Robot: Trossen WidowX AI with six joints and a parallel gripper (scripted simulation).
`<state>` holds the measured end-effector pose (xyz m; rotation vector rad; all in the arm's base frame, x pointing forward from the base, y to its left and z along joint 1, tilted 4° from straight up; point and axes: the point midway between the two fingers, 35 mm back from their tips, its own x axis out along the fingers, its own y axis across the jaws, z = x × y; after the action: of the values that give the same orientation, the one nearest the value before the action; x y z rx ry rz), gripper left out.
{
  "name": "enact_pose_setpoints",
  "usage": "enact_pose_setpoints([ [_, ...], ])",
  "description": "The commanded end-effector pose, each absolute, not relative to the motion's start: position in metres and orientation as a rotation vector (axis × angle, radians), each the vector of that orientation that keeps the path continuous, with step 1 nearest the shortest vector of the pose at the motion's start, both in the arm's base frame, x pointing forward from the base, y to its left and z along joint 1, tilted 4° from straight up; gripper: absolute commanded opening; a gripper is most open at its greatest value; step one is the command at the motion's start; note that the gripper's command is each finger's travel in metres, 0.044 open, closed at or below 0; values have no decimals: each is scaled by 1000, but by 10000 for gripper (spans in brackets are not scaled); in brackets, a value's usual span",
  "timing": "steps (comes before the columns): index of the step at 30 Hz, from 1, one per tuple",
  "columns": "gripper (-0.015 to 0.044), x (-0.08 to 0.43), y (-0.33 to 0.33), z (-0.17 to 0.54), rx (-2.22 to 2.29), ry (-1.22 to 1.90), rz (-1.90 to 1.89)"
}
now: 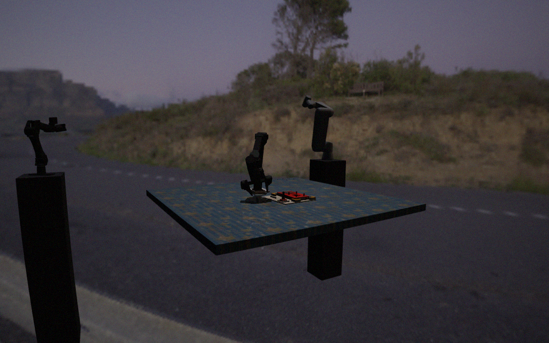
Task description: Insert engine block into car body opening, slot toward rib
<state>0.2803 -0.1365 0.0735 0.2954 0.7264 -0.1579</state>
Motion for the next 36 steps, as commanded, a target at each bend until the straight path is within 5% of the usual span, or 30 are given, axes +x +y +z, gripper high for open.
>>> enact_pose_setpoints([
  [1, 440, 284, -138, 70, 411, 786, -210],
  [36, 440, 297, -136, 90, 1237, 1128, -991],
])
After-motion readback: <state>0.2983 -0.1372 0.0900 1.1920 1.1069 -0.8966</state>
